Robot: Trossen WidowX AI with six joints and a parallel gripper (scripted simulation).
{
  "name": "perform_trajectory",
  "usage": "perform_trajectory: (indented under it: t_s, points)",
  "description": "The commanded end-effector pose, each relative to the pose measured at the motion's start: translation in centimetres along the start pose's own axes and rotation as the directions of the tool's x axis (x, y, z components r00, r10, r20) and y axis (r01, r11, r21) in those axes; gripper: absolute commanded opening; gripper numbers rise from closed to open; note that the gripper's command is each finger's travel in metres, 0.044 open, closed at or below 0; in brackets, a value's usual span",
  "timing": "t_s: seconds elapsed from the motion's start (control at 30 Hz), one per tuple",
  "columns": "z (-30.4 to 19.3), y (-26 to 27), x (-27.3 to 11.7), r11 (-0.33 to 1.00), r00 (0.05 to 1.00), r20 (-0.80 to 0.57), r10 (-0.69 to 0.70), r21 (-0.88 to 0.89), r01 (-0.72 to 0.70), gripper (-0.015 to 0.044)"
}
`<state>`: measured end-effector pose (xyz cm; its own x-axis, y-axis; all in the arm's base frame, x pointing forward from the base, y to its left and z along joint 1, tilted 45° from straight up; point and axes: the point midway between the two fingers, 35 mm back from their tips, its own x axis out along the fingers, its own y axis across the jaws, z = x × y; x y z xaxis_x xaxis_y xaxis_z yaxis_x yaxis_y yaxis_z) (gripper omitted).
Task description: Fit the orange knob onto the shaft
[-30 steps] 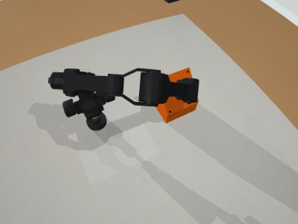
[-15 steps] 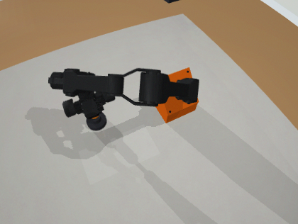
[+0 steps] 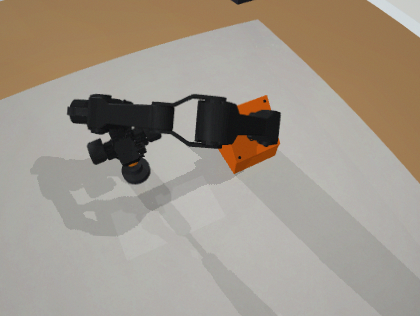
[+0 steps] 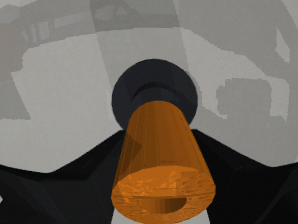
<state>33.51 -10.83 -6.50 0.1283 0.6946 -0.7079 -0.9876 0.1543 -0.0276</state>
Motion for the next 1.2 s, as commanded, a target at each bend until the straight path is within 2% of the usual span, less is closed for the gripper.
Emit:
perform_trajectory:
  t_s: [0.0,1.0,1.17]
  points:
    - [0.04,-0.08,0.05,1.000,1.000,-0.003,-0.001,-0.013,0.001,0.0000]
    - [0.34,0.04,-0.05,1.000,1.000,-0.002,-0.001,-0.013,0.001,0.0000]
    - [0.24,0.02,-0.03,0.998,1.000,-0.003,-0.001,-0.066,0.001,0.0000]
